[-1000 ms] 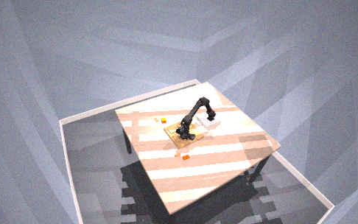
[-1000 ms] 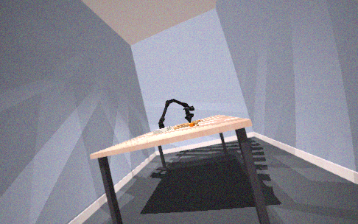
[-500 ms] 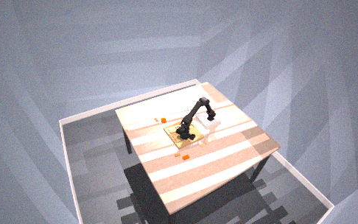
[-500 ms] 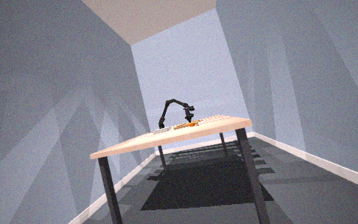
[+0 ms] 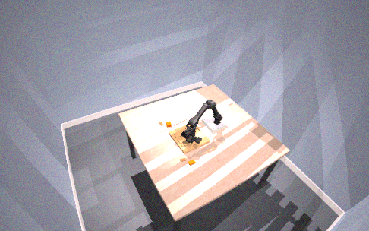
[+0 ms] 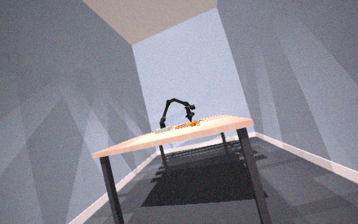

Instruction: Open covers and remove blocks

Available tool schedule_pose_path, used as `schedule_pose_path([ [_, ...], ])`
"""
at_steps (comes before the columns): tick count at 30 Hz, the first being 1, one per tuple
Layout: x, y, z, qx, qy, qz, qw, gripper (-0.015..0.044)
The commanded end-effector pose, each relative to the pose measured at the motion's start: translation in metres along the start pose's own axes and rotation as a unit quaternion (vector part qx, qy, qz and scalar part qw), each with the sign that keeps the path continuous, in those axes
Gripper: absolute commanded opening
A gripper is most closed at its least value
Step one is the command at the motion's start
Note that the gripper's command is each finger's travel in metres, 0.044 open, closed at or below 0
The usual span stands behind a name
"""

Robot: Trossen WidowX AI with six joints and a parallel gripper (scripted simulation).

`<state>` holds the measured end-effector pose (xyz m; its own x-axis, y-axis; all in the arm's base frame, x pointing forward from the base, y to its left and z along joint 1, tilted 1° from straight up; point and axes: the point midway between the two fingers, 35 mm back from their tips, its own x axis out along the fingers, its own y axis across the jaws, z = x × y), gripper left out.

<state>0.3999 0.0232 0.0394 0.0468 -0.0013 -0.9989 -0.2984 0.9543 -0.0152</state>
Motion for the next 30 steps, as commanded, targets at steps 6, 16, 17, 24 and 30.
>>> schedule_pose_path([
  [6,-0.014,0.0,0.001,-0.001,-0.002,-0.001,1.0,0.008],
  [16,-0.027,0.0,0.0,-0.001,-0.002,-0.002,1.0,0.008],
  [17,-0.028,0.0,0.0,-0.001,-0.002,-0.002,1.0,0.008],
  [24,-0.04,0.0,0.001,-0.002,-0.002,-0.002,1.0,0.008],
  [30,-0.055,0.0,0.001,-0.002,-0.002,-0.002,1.0,0.008],
])
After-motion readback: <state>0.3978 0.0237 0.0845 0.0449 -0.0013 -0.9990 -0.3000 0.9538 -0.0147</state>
